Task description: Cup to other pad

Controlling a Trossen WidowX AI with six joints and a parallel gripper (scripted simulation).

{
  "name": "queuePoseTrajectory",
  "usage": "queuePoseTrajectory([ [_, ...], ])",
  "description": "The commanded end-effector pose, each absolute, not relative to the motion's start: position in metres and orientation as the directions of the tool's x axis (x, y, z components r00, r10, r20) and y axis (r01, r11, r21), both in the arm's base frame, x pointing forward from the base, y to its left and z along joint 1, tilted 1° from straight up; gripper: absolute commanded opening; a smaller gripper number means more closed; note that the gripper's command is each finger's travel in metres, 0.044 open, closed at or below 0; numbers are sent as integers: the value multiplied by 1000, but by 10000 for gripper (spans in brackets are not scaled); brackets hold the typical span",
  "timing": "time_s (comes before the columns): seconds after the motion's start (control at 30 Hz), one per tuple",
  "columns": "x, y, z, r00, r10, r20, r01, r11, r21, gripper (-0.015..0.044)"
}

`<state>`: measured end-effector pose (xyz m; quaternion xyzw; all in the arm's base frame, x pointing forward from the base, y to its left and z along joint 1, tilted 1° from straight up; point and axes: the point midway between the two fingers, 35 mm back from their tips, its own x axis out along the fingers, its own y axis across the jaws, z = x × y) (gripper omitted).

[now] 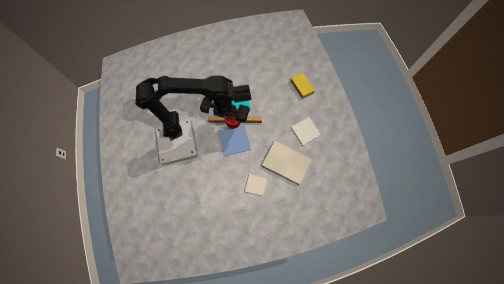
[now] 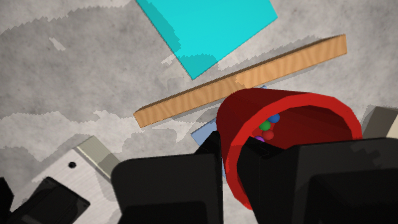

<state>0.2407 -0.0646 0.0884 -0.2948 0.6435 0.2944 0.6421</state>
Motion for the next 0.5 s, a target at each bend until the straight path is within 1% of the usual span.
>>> queuePoseTrajectory([
  [0.0,245,-56,89,-2,2,-1000,-756,654,2,0],
  [0.47,257,-32,90,-1,4,-1000,-756,654,3,0],
])
